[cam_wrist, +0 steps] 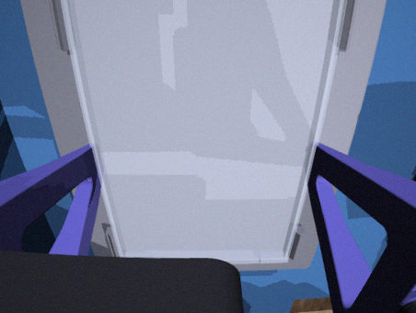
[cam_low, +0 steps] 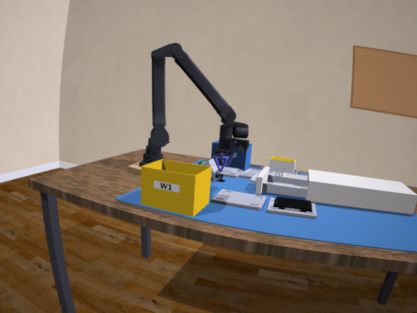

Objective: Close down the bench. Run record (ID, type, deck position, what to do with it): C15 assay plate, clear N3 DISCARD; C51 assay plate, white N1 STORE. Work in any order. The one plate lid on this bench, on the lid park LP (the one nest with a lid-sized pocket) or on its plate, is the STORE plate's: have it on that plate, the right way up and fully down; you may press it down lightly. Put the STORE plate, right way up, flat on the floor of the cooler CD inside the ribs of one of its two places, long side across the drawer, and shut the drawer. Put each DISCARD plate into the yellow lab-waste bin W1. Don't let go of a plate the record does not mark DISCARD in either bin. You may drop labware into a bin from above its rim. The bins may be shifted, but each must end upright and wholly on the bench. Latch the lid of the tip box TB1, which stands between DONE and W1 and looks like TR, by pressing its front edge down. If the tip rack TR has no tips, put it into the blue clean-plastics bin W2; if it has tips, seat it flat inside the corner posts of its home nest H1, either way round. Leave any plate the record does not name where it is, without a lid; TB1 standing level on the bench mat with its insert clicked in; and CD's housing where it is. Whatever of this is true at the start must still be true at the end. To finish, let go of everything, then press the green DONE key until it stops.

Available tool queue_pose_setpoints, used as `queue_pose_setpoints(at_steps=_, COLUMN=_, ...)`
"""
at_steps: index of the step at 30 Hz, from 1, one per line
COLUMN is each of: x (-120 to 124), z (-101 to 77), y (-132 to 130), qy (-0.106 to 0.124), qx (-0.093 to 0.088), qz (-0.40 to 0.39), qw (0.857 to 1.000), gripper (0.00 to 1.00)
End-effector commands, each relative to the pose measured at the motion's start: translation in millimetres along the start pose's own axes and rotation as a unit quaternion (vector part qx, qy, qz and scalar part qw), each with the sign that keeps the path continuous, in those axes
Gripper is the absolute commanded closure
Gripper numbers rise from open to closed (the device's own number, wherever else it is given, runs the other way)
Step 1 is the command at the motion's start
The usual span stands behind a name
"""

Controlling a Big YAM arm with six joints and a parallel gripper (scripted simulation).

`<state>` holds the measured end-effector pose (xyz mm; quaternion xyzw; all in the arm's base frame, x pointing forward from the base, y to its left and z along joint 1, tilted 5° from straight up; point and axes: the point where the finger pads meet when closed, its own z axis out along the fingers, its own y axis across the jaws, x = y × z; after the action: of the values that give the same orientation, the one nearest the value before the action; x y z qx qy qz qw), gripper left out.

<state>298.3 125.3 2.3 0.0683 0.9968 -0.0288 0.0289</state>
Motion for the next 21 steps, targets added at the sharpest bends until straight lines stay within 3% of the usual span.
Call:
queue_pose_setpoints(at_steps=1, x=-14.5, z=-9.3, y=7.2, qy=-0.017, qx=-0.01, qz=0.002, qw=1.0, gripper=1.0)
queue_pose_setpoints(at_steps=16, x=-18.1, z=-7.2, y=4.9, qy=-0.019, qx=-0.011, qz=0.005, qw=1.0, gripper=1.0)
queue_pose_setpoints(at_steps=21, x=-20.4, z=-18.4, y=6.2, qy=-0.023, qx=-0.013, qz=0.005, qw=1.0, gripper=1.0)
